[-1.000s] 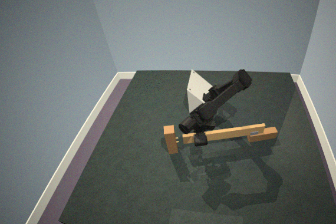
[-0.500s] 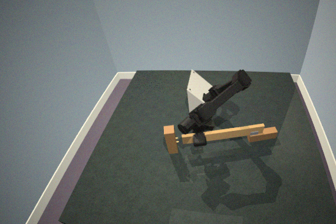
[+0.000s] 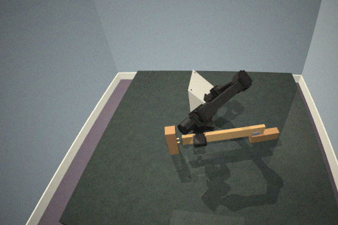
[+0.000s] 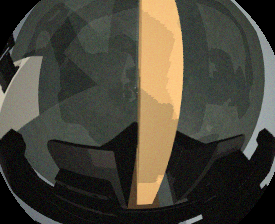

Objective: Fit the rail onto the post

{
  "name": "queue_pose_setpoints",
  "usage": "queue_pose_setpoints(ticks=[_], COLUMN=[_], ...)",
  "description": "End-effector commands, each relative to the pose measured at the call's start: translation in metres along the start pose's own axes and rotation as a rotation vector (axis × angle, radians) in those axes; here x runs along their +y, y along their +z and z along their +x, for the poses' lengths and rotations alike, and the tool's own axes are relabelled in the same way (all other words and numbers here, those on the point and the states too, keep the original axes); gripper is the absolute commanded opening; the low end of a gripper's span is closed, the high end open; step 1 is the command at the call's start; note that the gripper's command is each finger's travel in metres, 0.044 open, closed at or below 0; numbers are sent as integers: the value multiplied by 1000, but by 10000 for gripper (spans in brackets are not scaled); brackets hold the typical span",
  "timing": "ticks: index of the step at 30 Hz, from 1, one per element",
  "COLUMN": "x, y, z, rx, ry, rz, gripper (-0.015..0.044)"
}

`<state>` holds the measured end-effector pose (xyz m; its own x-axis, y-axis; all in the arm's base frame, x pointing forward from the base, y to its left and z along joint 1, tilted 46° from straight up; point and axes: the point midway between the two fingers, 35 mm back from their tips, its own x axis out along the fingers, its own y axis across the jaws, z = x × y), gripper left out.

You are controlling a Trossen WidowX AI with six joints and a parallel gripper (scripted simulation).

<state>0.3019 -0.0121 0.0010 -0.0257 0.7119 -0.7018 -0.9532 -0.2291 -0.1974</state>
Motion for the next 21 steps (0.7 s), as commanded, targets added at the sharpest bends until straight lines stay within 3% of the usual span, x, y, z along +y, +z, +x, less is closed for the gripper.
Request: queue_pose_setpoints(ticks=[1,21], x=[0,0], y=[-3,-9], z=[-2,-2], rx=[6,7], ry=[-5,-5], rz=[-1,-1], gripper=[0,0])
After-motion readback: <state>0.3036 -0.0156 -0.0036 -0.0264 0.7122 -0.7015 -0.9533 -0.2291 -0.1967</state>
